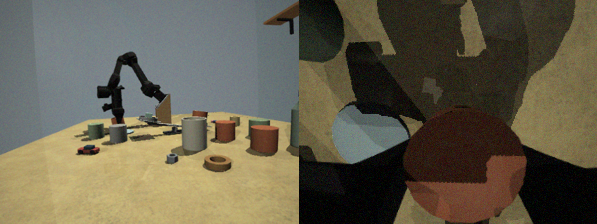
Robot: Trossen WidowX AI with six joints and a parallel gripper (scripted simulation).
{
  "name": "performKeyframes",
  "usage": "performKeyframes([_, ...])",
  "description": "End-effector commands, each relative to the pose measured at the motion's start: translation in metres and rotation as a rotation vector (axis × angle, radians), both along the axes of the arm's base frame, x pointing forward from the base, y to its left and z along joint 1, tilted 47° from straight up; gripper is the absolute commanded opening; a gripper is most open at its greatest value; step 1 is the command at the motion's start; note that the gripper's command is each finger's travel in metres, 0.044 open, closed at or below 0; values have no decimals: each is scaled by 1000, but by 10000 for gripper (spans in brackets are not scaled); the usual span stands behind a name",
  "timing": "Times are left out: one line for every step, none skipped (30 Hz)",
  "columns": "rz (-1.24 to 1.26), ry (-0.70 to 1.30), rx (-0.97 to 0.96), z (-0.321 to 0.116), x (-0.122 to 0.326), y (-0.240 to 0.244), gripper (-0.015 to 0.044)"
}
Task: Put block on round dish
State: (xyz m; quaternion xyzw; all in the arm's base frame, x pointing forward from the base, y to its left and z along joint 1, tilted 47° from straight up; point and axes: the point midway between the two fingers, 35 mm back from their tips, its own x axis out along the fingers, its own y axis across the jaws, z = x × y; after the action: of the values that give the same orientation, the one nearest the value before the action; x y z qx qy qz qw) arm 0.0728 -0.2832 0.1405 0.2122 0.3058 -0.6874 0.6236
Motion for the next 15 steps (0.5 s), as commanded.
performKeyframes([-2, -1, 0, 0, 0, 0, 315])
performKeyframes([-2, -1, 0, 0, 0, 0, 341])
performKeyframes([-2, -1, 0, 0, 0, 0, 368])
performKeyframes([-2, -1, 0, 0, 0, 0, 394])
performKeyframes([-2, -2, 1, 2, 1, 2, 420])
performKeyframes([-2, -2, 2, 8, 3, 8, 440])
performKeyframes([-1, -3, 4, 18, 6, 19, 440])
performKeyframes([0, -4, 4, 28, 7, 30, 440])
performKeyframes([1, -4, 4, 34, 7, 37, 440])
performKeyframes([2, -3, 4, 36, 7, 40, 440])
performKeyframes([2, -3, 4, 36, 7, 40, 440])
performKeyframes([2, -3, 4, 36, 7, 40, 440])
performKeyframes([2, -3, 4, 36, 7, 40, 440])
performKeyframes([2, -3, 4, 36, 7, 40, 440])
performKeyframes([3, -5, 4, 36, 8, 40, 414])
